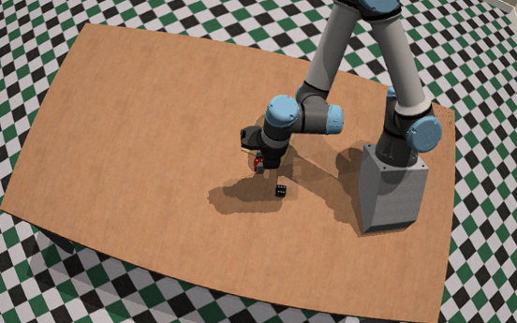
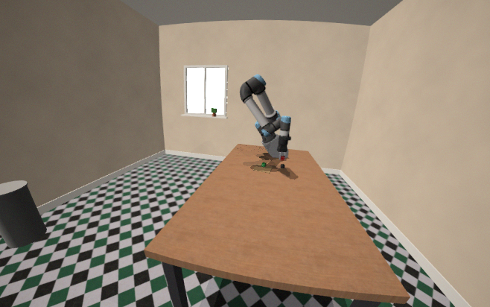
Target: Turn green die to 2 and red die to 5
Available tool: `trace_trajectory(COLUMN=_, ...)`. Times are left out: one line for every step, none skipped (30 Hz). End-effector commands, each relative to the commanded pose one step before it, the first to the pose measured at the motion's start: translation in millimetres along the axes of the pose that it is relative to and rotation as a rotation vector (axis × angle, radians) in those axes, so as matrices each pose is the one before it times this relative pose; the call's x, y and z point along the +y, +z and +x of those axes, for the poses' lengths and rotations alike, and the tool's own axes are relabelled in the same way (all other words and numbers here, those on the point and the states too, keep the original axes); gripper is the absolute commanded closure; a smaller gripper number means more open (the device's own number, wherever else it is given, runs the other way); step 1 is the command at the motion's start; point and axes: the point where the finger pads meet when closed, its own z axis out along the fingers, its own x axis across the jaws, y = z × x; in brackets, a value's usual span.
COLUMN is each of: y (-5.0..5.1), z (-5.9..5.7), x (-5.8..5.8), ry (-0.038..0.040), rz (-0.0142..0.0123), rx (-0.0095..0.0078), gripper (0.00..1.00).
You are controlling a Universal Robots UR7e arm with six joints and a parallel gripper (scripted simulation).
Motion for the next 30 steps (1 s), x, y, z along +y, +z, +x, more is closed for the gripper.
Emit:
trace_trajectory(y=-0.38, z=1.56, x=-0.38, ry=0.00422, rz=0.00096, rx=-0.00028, gripper=0.43)
trace_trajectory(y=-0.1, z=3.2, x=-0.22, ry=0.00824, rz=-0.00006, rx=-0.00058, gripper=0.43)
trace_trajectory(y=-0.17, z=5.51, x=-0.36, ry=0.01418, rz=-0.00009, rx=-0.00093, gripper=0.43)
trace_trajectory(y=-0.24, z=7.97, x=-0.51, ry=0.02048, rz=-0.00011, rx=-0.00119, gripper=0.43)
trace_trajectory(y=-0.31, z=10.33, x=-0.65, ry=0.02649, rz=-0.0001, rx=-0.00129, gripper=0.43)
trace_trajectory(y=-0.37, z=12.38, x=-0.78, ry=0.03169, rz=-0.00004, rx=-0.00116, gripper=0.43)
trace_trajectory(y=-0.42, z=13.97, x=-0.9, ry=0.03567, rz=0.00005, rx=-0.00081, gripper=0.43)
trace_trajectory(y=-0.46, z=14.98, x=-0.99, ry=0.03815, rz=0.00019, rx=-0.00028, gripper=0.43)
trace_trajectory(y=0.0, z=0.0, x=0.0, ry=0.0, rz=0.0, rx=0.0, gripper=0.43)
trace_trajectory(y=0.0, z=0.0, x=0.0, ry=0.0, rz=0.0, rx=0.0, gripper=0.43)
trace_trajectory(y=-0.48, z=15.33, x=-1.07, ry=0.03894, rz=0.00034, rx=0.00033, gripper=0.43)
trace_trajectory(y=-0.48, z=15.0, x=-1.11, ry=0.03801, rz=0.0005, rx=0.00093, gripper=0.43)
trace_trajectory(y=-0.46, z=14.01, x=-1.1, ry=0.03542, rz=0.00061, rx=0.0014, gripper=0.43)
trace_trajectory(y=-0.42, z=12.43, x=-1.04, ry=0.03137, rz=0.00067, rx=0.00168, gripper=0.43)
trace_trajectory(y=-0.36, z=10.38, x=-0.93, ry=0.02615, rz=0.00066, rx=0.00171, gripper=0.43)
trace_trajectory(y=-0.28, z=8.02, x=-0.76, ry=0.02018, rz=0.00057, rx=0.00151, gripper=0.43)
trace_trajectory(y=-0.2, z=5.55, x=-0.55, ry=0.01395, rz=0.00043, rx=0.00115, gripper=0.43)
trace_trajectory(y=-0.12, z=3.22, x=-0.33, ry=0.00809, rz=0.00026, rx=0.0007, gripper=0.43)
trace_trajectory(y=-0.05, z=1.33, x=-0.14, ry=0.00334, rz=0.00011, rx=0.0003, gripper=0.43)
trace_trajectory(y=-0.01, z=0.21, x=-0.02, ry=0.00052, rz=0.00002, rx=0.00005, gripper=0.43)
trace_trajectory(y=0.0, z=0.0, x=0.0, ry=0.0, rz=0.0, rx=0.0, gripper=0.43)
trace_trajectory(y=0.0, z=0.0, x=0.0, ry=0.0, rz=0.0, rx=0.0, gripper=0.43)
trace_trajectory(y=0.0, z=0.0, x=0.0, ry=0.0, rz=0.0, rx=0.0, gripper=0.43)
trace_trajectory(y=0.0, z=0.0, x=0.0, ry=0.0, rz=0.0, rx=0.0, gripper=0.43)
trace_trajectory(y=0.0, z=0.0, x=0.0, ry=0.0, rz=0.0, rx=0.0, gripper=0.43)
trace_trajectory(y=0.0, z=0.0, x=0.0, ry=0.0, rz=0.0, rx=0.0, gripper=0.43)
trace_trajectory(y=0.0, z=0.0, x=0.0, ry=0.0, rz=0.0, rx=0.0, gripper=0.43)
trace_trajectory(y=0.0, z=0.0, x=0.0, ry=0.0, rz=0.0, rx=0.0, gripper=0.43)
trace_trajectory(y=0.0, z=0.0, x=0.0, ry=0.0, rz=0.0, rx=0.0, gripper=0.43)
trace_trajectory(y=0.0, z=0.0, x=0.0, ry=0.0, rz=0.0, rx=0.0, gripper=0.43)
